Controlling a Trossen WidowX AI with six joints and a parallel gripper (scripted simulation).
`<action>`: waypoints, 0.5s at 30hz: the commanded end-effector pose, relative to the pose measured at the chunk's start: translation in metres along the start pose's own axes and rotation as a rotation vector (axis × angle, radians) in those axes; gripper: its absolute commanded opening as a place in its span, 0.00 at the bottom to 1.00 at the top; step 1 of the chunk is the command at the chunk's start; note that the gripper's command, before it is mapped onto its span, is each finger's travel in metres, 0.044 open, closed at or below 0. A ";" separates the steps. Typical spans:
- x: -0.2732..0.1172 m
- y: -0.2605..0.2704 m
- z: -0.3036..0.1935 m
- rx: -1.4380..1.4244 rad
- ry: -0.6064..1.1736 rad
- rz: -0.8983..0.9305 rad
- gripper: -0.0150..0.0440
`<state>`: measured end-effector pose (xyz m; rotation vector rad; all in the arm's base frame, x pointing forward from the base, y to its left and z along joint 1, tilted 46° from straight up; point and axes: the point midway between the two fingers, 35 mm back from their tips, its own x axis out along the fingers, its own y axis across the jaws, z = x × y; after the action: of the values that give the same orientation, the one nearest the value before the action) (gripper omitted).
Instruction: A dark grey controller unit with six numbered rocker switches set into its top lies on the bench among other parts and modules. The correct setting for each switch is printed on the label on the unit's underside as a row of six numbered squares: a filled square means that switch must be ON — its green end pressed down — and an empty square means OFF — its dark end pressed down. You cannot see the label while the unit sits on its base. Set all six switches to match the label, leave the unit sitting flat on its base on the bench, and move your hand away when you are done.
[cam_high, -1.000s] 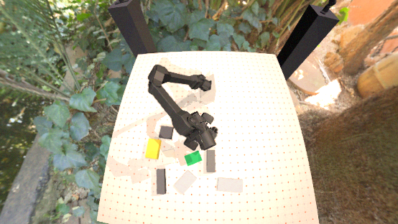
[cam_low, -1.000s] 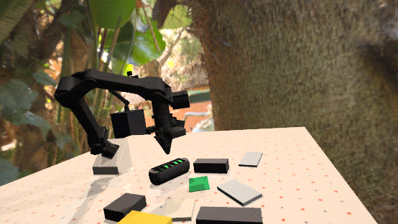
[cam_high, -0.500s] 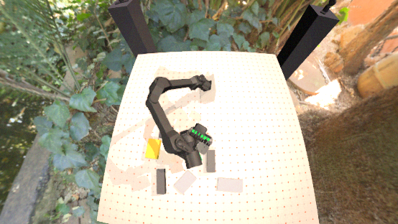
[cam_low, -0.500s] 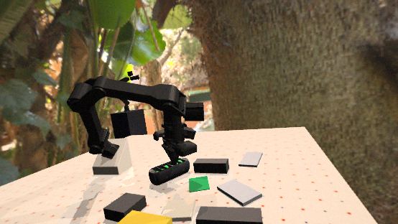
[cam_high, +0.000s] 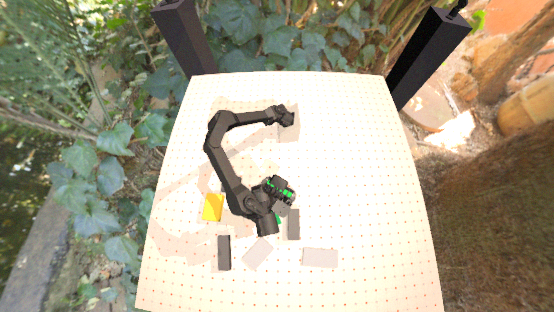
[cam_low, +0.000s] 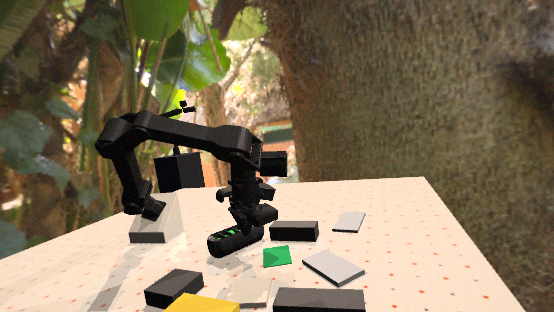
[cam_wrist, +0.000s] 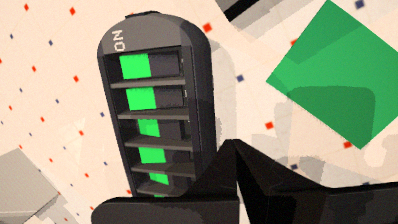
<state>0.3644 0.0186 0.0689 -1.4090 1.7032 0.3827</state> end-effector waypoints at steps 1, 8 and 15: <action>0.012 0.000 0.000 -0.009 0.009 0.007 0.25; 0.026 -0.003 -0.001 -0.009 0.010 0.007 0.25; 0.033 -0.004 -0.001 -0.009 0.011 0.006 0.25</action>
<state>0.3692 -0.0009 0.0495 -1.4082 1.7091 0.3833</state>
